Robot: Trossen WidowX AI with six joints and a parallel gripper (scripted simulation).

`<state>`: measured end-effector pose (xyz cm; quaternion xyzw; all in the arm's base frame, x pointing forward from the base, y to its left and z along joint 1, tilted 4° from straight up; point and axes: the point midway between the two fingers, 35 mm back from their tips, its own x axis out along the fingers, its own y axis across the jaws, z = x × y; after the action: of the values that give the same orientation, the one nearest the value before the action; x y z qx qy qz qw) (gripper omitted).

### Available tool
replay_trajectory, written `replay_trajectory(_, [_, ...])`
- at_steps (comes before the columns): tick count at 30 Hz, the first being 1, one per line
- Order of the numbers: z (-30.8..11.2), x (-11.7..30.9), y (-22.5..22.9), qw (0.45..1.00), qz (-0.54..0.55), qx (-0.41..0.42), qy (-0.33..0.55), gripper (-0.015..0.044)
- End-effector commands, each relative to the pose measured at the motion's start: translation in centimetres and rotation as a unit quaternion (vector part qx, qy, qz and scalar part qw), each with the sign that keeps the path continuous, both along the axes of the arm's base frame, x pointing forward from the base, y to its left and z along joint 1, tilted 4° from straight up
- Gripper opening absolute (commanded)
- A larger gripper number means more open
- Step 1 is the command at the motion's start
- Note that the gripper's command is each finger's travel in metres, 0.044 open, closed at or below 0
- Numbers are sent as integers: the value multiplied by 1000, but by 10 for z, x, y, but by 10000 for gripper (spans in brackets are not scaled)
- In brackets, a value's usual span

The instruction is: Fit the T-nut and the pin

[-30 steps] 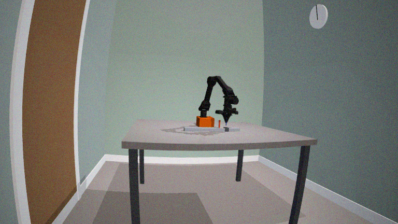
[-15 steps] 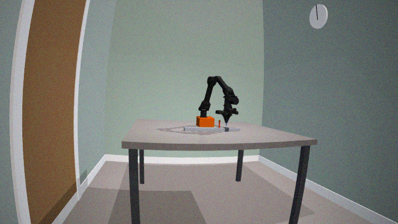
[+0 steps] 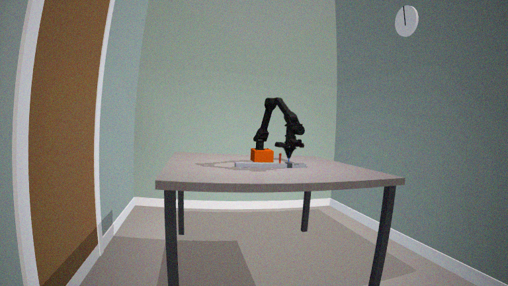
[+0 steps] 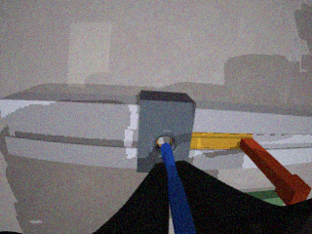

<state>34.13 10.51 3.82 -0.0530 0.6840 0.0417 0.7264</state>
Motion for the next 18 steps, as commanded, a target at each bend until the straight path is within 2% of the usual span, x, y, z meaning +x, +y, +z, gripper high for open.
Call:
replay_trajectory(1, [-4, -2, -1, 1000, 0, 0, 2, -150])
replay_trajectory(18, [-17, -4, -3, 1000, 0, 0, 2, -150])
